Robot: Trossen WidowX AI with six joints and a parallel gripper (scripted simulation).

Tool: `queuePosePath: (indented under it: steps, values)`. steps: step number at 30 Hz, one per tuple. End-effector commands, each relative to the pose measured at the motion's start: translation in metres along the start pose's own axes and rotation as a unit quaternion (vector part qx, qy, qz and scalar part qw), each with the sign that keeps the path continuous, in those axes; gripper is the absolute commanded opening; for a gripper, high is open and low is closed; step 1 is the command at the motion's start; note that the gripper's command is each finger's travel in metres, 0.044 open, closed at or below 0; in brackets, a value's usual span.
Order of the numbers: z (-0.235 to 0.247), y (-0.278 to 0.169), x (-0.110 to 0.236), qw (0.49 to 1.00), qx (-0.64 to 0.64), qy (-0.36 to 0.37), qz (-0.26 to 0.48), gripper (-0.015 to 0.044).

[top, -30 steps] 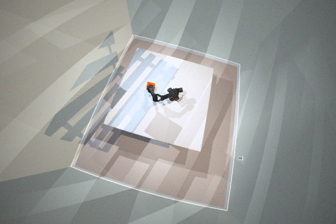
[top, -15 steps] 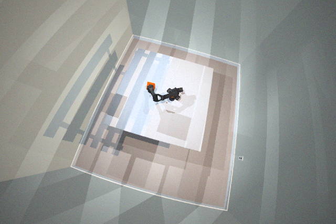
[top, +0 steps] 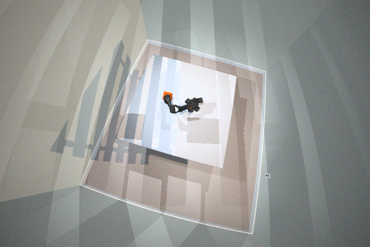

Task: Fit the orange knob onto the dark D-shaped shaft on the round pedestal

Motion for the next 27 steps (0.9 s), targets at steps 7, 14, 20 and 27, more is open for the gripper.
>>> queuePosePath:
  steps: [7, 14, 20, 27]
  values:
    - [-0.0014, -0.0009, 0.0011, 1.0, 0.0, -0.002, -0.001, 0.0]
    - [-0.0015, 0.0, -0.0015, 1.0, 0.0, -0.002, -0.001, 0.0]
    - [-0.0012, -0.0005, -0.0017, 1.0, 0.0, -0.002, -0.001, 0.0]
    - [-0.0006, -0.0017, 0.0023, 1.0, 0.0, -0.002, -0.001, 0.0]
Point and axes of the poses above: the point midway between the two fingers, 35 mm back from their tips, its own x axis back along the fingers, its own z axis across the jaws, y = z × x, the point moved 6 cm from there along x, back along the fingers, and after that the axes turned 13 degrees about -x, right-handed, at the moved point
